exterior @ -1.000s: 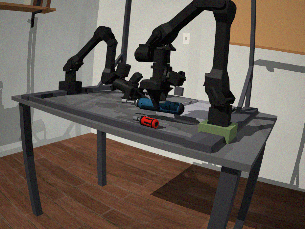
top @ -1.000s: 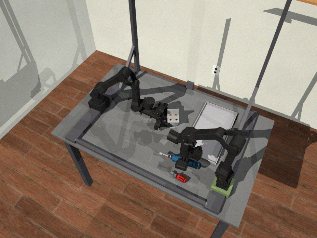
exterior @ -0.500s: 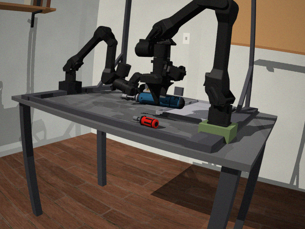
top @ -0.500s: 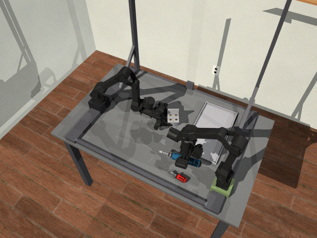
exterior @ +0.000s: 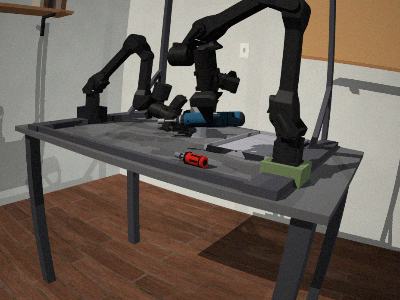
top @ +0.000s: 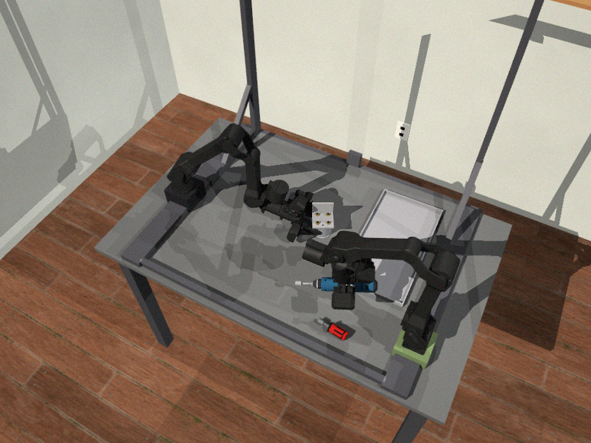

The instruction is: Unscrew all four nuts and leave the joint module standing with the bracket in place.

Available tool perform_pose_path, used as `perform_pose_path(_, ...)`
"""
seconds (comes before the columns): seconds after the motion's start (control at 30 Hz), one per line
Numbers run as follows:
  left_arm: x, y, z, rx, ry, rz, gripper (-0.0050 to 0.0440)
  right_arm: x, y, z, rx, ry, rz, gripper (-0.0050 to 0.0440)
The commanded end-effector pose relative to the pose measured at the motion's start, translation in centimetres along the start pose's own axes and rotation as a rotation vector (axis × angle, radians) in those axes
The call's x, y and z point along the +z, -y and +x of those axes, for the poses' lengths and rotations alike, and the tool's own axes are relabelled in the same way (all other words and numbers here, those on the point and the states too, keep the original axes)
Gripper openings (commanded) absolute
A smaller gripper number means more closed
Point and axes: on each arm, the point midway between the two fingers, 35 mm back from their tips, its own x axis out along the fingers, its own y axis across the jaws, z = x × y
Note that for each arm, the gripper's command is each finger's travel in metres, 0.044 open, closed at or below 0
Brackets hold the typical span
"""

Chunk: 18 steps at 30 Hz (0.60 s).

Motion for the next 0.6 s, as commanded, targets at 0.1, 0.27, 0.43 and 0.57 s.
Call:
perform_pose_path(0.1, -0.1, -2.6, -3.0, 0.276, 0.050, -0.236, 0.0162, 1.6, 0.0, 0.1, 0.001, 0.038, 0.003, 0.0242)
perform_pose_path(0.27, 0.4, -3.7, -3.8, 0.432, 0.113, -0.397, 0.0162, 1.6, 0.0, 0.1, 0.001, 0.038, 0.003, 0.0242)
perform_pose_path(0.43, 0.6, -4.5, -4.4, 0.524, 0.145, -0.488, 0.0162, 1.6, 0.0, 0.1, 0.001, 0.038, 0.003, 0.0242)
perform_pose_path(0.57, 0.9, -5.3, -4.9, 0.628, 0.183, -0.592, 0.0162, 1.6, 0.0, 0.1, 0.001, 0.038, 0.003, 0.0242)
